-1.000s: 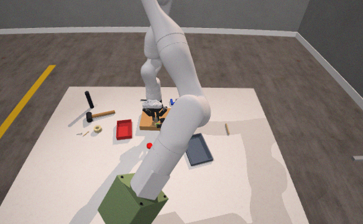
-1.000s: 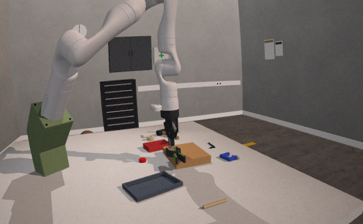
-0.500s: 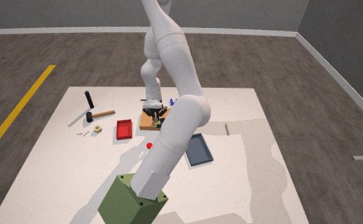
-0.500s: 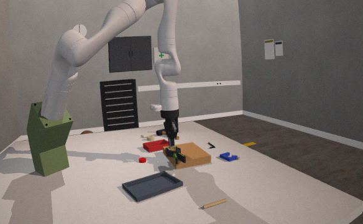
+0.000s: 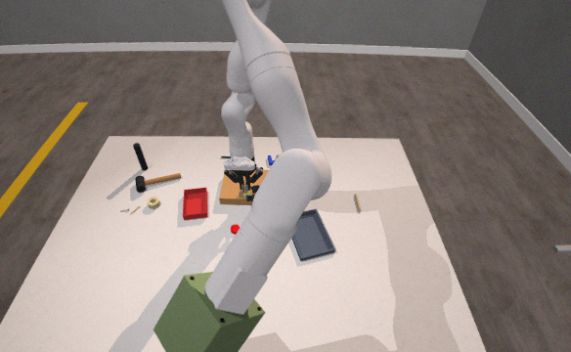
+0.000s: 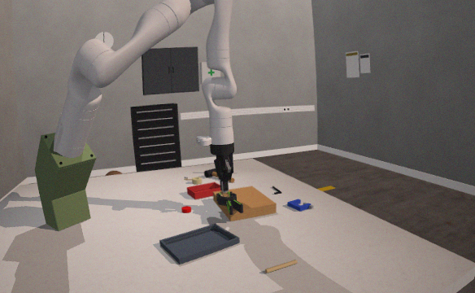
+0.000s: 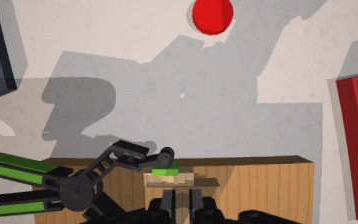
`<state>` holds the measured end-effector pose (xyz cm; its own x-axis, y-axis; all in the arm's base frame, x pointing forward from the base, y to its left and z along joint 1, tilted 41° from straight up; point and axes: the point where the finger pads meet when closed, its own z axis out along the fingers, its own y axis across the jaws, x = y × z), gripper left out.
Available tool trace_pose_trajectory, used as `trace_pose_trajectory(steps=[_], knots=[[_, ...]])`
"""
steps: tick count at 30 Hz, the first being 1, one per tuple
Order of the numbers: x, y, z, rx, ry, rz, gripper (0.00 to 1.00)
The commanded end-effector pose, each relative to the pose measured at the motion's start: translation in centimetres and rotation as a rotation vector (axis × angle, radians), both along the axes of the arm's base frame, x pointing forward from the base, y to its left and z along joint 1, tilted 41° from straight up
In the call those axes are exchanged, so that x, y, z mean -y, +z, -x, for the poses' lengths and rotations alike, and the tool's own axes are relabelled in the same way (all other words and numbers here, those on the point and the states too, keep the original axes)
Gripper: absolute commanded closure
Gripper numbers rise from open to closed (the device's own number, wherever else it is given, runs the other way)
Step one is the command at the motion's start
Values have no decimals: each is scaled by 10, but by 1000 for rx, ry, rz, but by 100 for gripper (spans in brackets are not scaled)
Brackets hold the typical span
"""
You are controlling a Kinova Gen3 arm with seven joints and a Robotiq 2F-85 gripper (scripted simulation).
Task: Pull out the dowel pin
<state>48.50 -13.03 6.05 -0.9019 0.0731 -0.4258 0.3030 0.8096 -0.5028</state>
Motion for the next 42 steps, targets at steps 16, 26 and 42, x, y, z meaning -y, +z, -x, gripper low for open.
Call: trace_pose_trajectory(steps=[16, 26, 42], knots=[[-1, 1, -2, 9, -3, -6, 90], [-1, 1, -2, 7, 0, -5, 90], [-1, 1, -2, 3, 6, -2, 90]])
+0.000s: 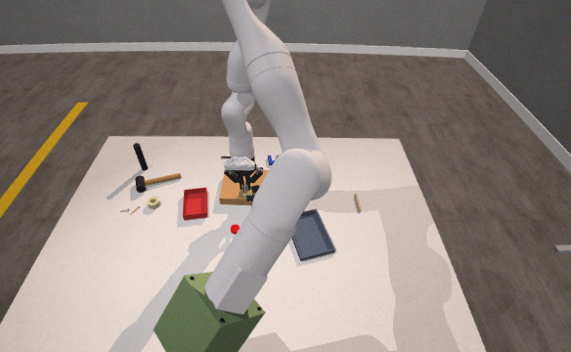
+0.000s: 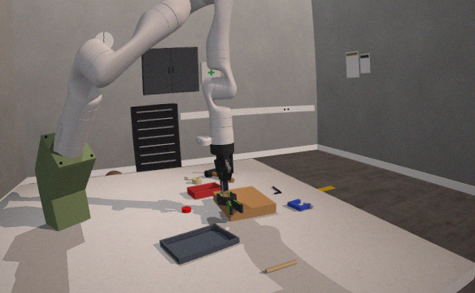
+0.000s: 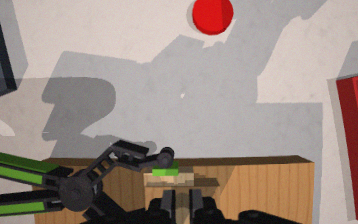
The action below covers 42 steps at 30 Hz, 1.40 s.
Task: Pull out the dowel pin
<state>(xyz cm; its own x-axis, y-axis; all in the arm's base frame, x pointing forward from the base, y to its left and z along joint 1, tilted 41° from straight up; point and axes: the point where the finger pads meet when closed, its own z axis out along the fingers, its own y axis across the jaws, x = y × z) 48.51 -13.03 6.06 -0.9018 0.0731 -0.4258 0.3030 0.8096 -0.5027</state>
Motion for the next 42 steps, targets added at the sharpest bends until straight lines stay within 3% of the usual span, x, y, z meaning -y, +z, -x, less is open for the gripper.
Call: trace_pose_trajectory(steps=[1, 42], knots=[[-1, 1, -2, 2, 6, -2, 90], [-1, 1, -2, -19, 34, 9, 90]])
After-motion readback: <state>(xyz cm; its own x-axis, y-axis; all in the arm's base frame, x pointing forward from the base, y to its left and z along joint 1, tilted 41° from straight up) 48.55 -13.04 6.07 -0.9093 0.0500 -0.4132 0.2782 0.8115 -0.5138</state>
